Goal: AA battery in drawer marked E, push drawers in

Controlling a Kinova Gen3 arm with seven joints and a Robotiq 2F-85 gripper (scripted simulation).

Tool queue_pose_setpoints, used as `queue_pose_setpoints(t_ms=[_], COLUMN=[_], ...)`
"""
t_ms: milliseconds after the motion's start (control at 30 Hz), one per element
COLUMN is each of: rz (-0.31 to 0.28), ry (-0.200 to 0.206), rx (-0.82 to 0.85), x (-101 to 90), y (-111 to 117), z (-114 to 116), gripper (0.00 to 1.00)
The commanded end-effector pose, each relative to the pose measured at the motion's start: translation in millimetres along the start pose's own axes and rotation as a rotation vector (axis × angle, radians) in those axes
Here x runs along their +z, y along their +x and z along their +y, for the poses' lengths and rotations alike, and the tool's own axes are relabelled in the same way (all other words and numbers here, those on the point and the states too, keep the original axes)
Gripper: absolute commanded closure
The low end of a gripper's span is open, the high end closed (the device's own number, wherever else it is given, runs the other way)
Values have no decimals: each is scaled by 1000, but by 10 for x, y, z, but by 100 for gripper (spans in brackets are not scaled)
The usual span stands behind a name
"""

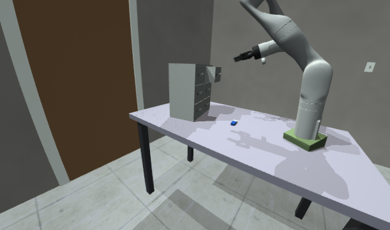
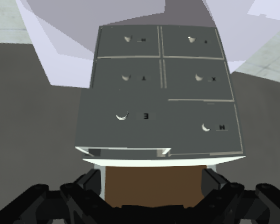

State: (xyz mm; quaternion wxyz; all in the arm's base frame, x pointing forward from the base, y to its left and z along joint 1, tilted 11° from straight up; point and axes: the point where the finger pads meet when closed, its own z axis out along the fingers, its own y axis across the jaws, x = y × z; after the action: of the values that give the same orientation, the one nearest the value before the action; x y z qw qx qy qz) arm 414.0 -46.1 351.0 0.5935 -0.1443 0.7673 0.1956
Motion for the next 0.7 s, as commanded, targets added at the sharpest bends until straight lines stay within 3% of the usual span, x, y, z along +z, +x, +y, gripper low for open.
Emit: queue_pose_setpoints(t_ms=[0, 667], rz=[-12, -8], ry=[33, 32], rx=[8, 8], x=[-132, -213], y=[-6, 20], z=[-114, -108], gripper=[0, 0])
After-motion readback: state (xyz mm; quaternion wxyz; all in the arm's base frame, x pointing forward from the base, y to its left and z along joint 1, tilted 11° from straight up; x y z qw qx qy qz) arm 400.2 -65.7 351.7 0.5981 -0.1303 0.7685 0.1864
